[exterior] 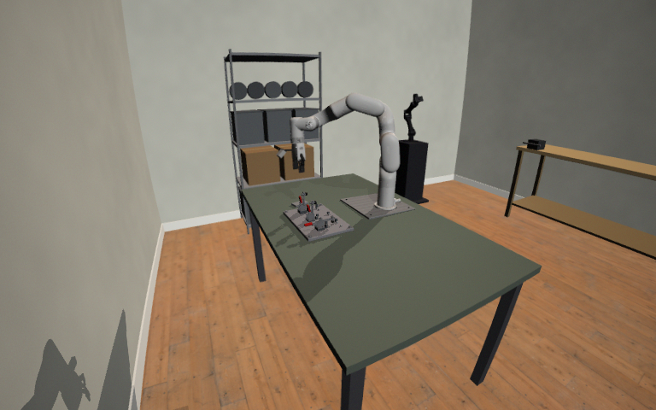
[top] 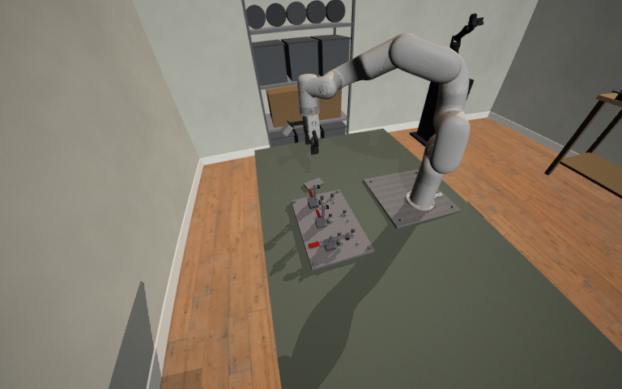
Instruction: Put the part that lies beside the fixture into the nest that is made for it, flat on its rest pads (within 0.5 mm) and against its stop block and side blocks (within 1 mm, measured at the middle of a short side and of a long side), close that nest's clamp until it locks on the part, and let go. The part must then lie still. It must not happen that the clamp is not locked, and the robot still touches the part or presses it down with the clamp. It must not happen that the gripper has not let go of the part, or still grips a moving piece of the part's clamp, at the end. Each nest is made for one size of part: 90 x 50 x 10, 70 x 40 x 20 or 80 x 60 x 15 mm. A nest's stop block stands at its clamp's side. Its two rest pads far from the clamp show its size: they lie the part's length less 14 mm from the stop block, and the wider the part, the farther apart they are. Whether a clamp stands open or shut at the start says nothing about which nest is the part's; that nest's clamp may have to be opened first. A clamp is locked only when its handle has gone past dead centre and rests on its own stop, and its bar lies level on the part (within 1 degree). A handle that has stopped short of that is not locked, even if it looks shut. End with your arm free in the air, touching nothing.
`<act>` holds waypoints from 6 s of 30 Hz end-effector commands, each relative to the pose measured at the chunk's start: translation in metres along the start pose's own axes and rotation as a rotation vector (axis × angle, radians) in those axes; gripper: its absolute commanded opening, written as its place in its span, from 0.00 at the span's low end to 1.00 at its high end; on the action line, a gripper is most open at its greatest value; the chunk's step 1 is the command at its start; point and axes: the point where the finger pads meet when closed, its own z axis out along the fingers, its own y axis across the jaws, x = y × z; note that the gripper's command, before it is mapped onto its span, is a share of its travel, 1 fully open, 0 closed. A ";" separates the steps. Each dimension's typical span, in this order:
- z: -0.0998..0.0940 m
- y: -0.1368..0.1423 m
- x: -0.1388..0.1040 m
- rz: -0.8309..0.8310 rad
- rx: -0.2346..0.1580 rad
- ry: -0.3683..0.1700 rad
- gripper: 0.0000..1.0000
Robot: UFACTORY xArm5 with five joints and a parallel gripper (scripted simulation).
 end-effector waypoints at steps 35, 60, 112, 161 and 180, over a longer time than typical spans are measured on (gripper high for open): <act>-0.002 0.001 0.001 -0.231 -0.003 0.003 1.00; -0.002 0.001 0.002 -0.231 -0.003 0.003 1.00; 0.118 0.004 0.001 -0.231 -0.003 0.003 1.00; 0.167 0.005 0.000 -0.231 -0.003 0.004 1.00; 0.190 0.005 0.000 -0.231 -0.003 0.004 1.00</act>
